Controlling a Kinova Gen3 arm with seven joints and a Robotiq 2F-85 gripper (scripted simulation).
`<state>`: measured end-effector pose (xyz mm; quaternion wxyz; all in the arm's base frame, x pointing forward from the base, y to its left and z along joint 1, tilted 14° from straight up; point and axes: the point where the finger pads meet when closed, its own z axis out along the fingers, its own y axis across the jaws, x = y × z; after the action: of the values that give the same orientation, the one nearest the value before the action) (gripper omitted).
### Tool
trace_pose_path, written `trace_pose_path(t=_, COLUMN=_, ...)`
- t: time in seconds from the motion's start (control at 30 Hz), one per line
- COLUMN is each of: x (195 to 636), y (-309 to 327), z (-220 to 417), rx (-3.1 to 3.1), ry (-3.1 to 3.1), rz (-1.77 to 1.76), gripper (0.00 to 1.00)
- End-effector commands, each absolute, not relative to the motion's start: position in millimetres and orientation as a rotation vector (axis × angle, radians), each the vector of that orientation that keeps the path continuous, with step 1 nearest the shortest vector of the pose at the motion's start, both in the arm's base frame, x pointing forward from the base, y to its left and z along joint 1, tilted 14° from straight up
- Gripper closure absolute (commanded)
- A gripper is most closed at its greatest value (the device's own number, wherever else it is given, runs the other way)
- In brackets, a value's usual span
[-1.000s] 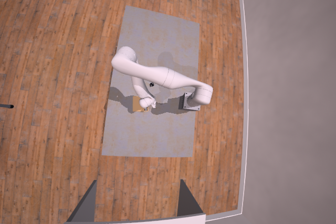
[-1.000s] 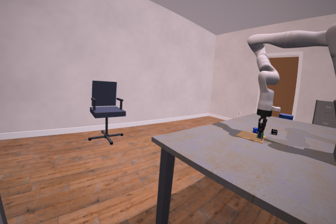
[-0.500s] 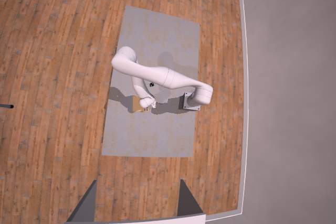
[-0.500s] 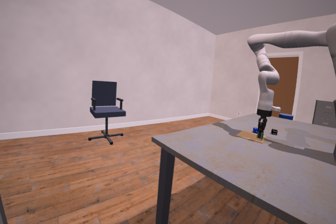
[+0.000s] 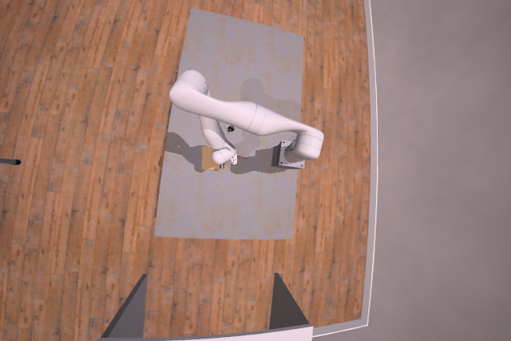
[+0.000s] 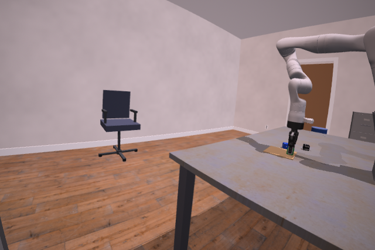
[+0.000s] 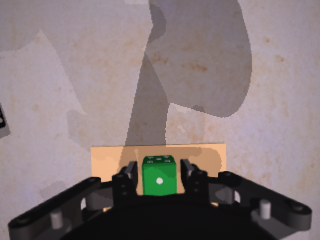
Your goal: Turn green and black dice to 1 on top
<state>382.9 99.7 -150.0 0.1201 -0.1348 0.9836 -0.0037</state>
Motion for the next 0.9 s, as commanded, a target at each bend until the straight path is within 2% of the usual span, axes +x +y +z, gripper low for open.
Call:
trace_pose_path(t=0.0, x=383.2, y=99.6, z=-140.8, rx=-0.396, ry=2.868, rz=-0.011, gripper=0.54)
trace_pose_path(t=0.53, x=366.7, y=97.8, z=-74.9, rx=-0.396, ry=2.868, rz=-0.011, gripper=0.54)
trace_pose_path(t=0.87, x=364.3, y=97.6, z=-65.3, rx=-0.396, ry=2.868, rz=-0.011, gripper=0.54)
